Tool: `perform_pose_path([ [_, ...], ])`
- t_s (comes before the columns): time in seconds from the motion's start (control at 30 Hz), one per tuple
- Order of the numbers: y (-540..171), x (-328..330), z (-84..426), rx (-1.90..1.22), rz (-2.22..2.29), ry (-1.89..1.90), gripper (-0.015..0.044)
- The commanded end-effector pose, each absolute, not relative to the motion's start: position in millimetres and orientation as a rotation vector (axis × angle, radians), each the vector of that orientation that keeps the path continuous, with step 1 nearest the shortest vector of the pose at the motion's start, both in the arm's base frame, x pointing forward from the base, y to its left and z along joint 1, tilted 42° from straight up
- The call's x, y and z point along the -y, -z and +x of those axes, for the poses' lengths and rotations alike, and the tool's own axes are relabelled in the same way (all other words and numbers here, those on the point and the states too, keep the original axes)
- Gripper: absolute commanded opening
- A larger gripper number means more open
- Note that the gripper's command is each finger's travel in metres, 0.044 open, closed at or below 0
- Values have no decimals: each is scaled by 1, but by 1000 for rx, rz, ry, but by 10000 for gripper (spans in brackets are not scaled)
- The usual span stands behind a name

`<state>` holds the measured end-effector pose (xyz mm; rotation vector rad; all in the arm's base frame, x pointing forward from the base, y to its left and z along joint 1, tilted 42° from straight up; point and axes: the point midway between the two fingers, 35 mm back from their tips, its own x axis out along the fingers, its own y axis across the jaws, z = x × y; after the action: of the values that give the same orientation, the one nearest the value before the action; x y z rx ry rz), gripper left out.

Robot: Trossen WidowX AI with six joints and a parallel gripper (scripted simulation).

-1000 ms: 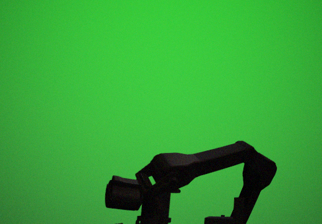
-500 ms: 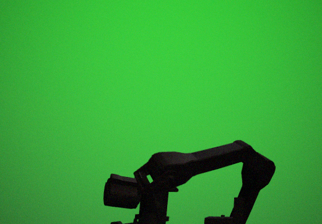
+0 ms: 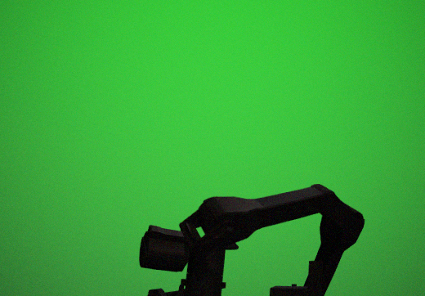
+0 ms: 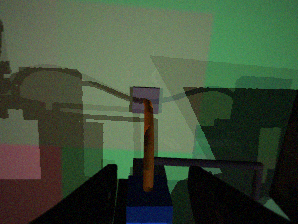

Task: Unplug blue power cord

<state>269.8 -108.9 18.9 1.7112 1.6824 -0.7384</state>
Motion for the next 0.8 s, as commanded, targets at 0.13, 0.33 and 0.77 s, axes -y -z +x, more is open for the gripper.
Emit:
perform_pose_path([
  [0.13, -28, 98, 269, -1688, 1715, 738, 160],
  [0.33, -34, 90, 268, -1688, 1716, 738, 160],
  [0.77, -45, 77, 266, -1689, 1716, 737, 160],
])
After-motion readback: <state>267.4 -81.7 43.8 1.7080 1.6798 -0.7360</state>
